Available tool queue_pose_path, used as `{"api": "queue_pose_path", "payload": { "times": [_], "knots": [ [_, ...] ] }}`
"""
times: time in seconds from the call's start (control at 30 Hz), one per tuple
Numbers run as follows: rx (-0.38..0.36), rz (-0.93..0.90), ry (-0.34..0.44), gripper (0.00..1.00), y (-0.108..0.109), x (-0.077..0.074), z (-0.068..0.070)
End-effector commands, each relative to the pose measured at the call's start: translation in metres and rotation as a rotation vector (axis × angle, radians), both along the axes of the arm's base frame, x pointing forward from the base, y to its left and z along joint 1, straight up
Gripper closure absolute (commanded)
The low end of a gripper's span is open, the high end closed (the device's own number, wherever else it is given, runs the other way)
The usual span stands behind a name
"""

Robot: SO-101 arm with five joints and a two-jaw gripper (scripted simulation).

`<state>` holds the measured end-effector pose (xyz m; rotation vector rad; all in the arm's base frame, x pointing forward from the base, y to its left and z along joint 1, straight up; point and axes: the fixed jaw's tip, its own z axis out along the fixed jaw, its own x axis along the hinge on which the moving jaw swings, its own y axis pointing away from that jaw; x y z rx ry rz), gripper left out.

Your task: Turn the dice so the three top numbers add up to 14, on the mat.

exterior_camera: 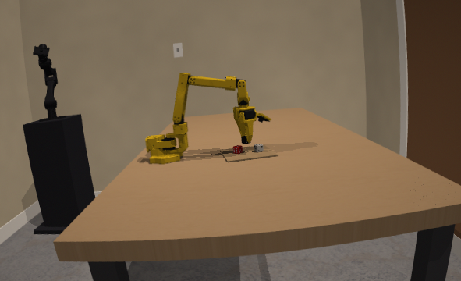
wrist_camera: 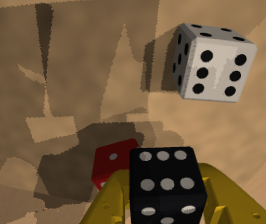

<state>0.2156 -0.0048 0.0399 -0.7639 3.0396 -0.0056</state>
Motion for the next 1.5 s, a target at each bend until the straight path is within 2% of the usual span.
{"api": "queue_pose_path", "payload": {
  "times": [0.0, 1.47],
  "knots": [
    [-0.002, -0.004, -0.053, 1.00, -0.002, 0.005, 0.006],
    [-0.002, -0.004, -0.053, 1.00, -0.002, 0.006, -0.007]
  ]
}}
